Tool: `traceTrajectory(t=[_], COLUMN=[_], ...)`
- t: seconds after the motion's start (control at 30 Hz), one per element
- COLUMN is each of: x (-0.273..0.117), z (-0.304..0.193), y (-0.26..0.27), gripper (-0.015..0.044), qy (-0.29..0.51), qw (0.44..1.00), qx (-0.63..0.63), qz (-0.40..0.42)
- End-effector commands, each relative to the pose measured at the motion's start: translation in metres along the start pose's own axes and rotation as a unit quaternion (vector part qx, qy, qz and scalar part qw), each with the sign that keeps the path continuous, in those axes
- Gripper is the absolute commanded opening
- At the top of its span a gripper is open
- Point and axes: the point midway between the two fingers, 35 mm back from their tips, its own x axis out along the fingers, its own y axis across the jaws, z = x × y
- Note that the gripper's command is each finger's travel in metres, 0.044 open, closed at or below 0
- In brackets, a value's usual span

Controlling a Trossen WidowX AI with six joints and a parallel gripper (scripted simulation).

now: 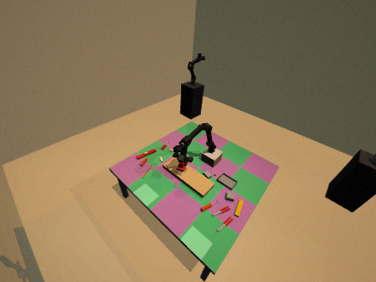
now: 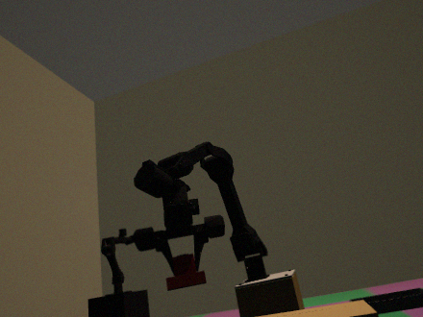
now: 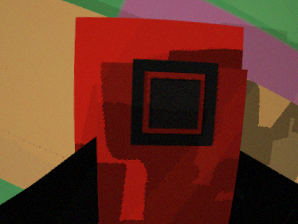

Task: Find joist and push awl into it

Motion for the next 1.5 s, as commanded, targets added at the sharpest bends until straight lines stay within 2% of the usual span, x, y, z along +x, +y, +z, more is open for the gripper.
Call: traceTrajectory(t=[0.0,0.73,1.47], x=[0.003,0.021,0.019], z=[0.01,0.032,0.001], y=[0.025,0.17,0.309], gripper=[0.0,0.0,0.0], qy=[-0.002,0.0,-0.001], qw=[1.0,0.978,0.926], qx=[-0.03,-0.198,-0.361], qz=[0.007,0.061,0.108])
